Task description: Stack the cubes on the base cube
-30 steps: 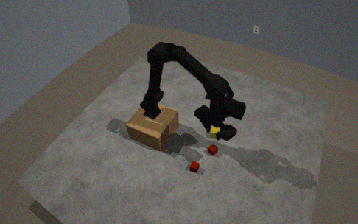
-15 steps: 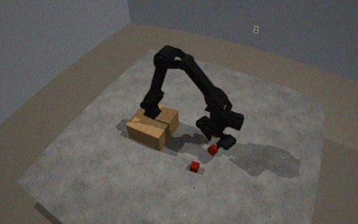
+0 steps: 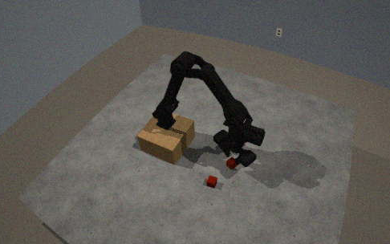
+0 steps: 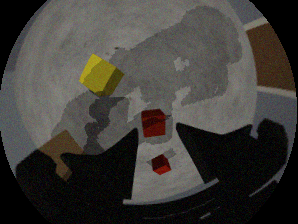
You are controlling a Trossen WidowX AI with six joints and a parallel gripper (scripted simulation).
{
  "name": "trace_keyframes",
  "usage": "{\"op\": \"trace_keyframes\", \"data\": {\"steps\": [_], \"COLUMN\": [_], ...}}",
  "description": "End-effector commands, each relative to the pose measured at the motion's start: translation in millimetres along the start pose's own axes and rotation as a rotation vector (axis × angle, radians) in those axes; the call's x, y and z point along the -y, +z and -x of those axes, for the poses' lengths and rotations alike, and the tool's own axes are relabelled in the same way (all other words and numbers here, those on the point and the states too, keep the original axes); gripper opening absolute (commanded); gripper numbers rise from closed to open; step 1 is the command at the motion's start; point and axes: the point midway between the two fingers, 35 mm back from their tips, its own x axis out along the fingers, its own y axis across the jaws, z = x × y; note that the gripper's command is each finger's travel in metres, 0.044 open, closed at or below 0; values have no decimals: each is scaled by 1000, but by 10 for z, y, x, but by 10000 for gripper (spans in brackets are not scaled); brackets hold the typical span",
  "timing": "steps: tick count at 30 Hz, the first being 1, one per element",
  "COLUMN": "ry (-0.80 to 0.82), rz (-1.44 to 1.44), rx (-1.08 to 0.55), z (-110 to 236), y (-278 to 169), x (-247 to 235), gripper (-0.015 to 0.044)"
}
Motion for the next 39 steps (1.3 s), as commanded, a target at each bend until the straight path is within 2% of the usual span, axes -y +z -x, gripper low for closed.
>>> {"op": "trace_keyframes", "data": {"steps": [1,11,17,22,39], "ry": [13,13,13,13,12], "rz": [4,4,4,4,4], "rx": [-1,-1,-1,-1,-1], "z": [-91,-229,-229,-209,308], "y": [-4,-7,-7,-5,16], "x": [-28,-35,-35,-31,28], "gripper": [265,265,107,105,105]}}
